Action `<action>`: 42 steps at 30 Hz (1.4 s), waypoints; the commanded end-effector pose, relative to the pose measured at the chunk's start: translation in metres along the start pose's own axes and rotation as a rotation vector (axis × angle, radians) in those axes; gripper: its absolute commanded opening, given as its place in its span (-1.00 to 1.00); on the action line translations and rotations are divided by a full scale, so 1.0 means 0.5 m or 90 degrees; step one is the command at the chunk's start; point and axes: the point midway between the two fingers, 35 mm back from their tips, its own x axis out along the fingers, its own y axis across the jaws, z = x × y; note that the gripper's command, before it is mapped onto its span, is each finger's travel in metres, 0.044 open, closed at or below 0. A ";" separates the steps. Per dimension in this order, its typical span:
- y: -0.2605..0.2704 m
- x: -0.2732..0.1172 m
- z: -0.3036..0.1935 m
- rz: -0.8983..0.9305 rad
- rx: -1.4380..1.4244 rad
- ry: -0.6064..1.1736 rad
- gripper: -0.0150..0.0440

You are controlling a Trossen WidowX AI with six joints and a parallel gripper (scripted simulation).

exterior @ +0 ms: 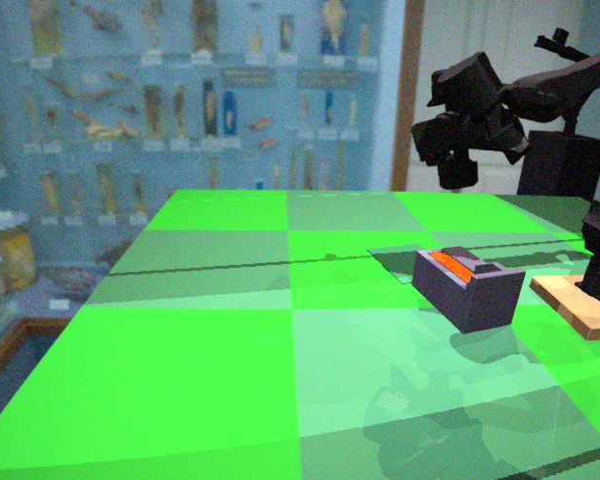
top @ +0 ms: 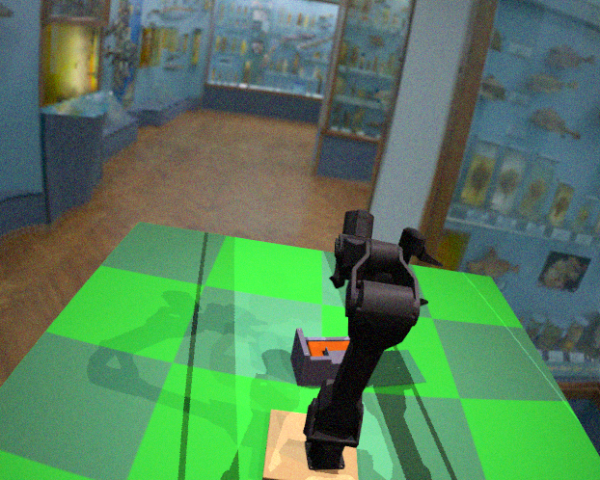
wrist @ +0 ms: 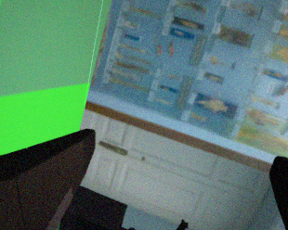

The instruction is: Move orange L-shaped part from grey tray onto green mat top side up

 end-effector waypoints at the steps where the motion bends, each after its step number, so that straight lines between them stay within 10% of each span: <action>1: 0.002 -0.002 0.005 0.006 0.001 -0.010 0.78; 9: 0.119 -0.128 0.122 0.357 0.034 -0.250 0.12; 24: 0.206 -0.392 0.036 0.897 0.028 -0.120 0.12; 42: 0.217 -0.396 0.036 0.907 0.028 -0.112 0.12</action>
